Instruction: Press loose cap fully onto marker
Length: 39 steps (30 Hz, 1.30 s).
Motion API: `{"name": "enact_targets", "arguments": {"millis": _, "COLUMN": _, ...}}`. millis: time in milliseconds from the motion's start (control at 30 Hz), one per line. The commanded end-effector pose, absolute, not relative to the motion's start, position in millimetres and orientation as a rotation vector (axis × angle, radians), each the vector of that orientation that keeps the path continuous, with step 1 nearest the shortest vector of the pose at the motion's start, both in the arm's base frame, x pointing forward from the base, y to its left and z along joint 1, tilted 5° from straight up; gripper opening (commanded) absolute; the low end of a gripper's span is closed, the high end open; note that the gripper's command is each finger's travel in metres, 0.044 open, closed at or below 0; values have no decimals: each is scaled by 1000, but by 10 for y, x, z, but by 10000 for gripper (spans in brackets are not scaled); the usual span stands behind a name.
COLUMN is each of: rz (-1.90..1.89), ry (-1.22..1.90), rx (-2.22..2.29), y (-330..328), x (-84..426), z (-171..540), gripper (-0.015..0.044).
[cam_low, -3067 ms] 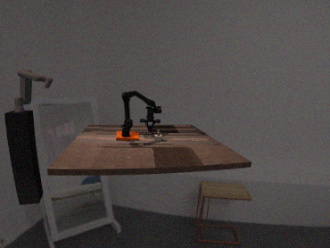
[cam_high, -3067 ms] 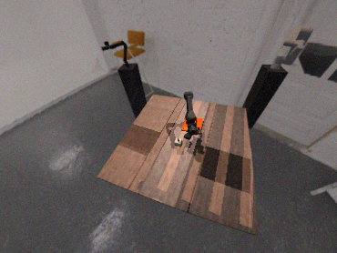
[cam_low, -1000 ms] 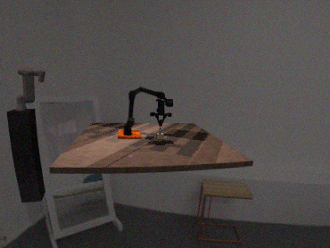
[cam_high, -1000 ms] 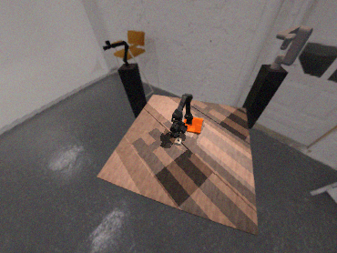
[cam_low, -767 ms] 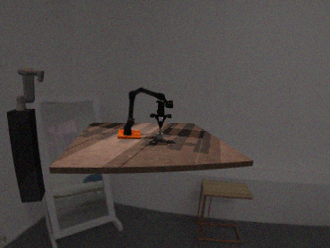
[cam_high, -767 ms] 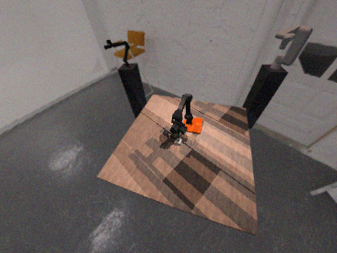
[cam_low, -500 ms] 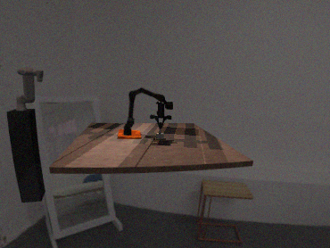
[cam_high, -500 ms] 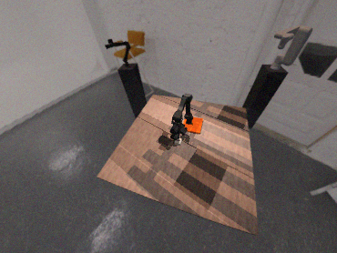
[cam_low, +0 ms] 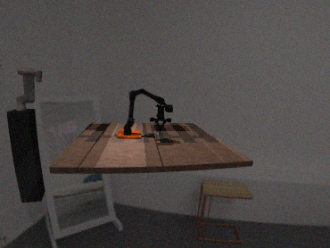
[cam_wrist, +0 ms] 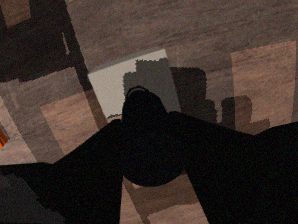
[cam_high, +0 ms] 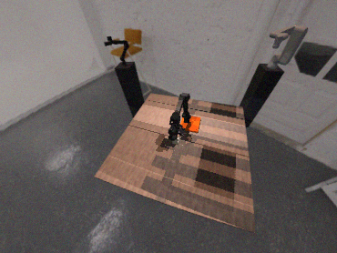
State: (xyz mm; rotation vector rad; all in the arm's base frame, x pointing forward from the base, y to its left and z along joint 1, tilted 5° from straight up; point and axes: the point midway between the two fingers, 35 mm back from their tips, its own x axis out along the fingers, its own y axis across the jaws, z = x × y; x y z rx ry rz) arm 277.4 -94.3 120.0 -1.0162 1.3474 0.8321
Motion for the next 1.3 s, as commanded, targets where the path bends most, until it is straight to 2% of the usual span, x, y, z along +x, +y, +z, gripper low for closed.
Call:
{"name": "enact_targets", "arguments": {"millis": 0, "rz": 841, "ry": 1345, "rx": -1017, "y": -939, "x": 2766, "z": 1150, "gripper": 0}}
{"name": "enact_targets", "arguments": {"millis": 367, "rz": 841, "ry": 1345, "rx": -1017, "y": -939, "x": 2766, "z": 1151, "gripper": 0}}
{"name": "enact_targets", "arguments": {"millis": 933, "rz": 835, "ry": 1350, "rx": -1014, "y": -942, "x": 2763, "z": 1157, "gripper": 440}}
{"name": "enact_targets", "arguments": {"millis": 1167, "rz": 836, "ry": 1350, "rx": -1014, "y": -891, "x": 2724, "z": 1823, "gripper": 440}}
{"name": "enact_targets", "arguments": {"millis": 1267, "rz": 836, "ry": 1350, "rx": -1014, "y": -882, "x": 2708, "z": 1903, "gripper": 440}}
